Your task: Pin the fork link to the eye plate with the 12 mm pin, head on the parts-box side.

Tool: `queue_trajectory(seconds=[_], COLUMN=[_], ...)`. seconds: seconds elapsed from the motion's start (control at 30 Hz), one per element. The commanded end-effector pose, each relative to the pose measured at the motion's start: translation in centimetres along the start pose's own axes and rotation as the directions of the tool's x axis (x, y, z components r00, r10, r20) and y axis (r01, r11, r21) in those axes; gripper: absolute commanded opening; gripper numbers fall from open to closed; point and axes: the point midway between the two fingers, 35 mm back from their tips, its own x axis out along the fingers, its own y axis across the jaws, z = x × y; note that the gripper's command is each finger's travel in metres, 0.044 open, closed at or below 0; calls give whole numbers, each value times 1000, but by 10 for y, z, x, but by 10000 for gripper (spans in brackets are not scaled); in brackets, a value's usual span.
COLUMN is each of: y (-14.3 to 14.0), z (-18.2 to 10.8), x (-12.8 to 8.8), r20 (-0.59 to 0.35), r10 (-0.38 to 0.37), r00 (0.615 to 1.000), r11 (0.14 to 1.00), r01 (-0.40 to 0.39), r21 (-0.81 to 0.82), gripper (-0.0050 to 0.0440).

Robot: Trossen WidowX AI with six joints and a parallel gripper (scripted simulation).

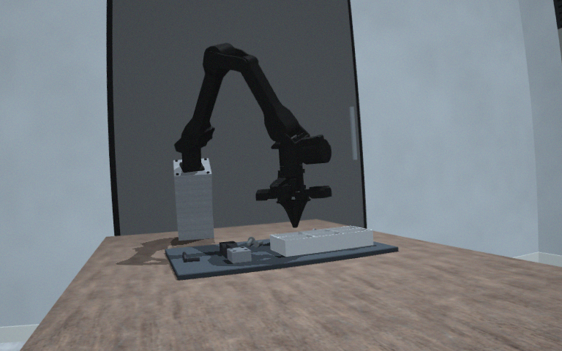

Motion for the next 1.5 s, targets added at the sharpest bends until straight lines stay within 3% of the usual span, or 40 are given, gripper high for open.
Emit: queue_trajectory(seconds=[0.0, 0.77, 1.47], y=[-1, 0, -5], z=[0, 0, 1], x=[3, 32, 29], r20=[5, 5, 5], r10=[-5, -5, -5], r00=[1000, 1000, 1000], r11=[1000, 1000, 1000], r01=[5, 5, 5], r21=[5, 5, 5], gripper=[0, 0, 0])
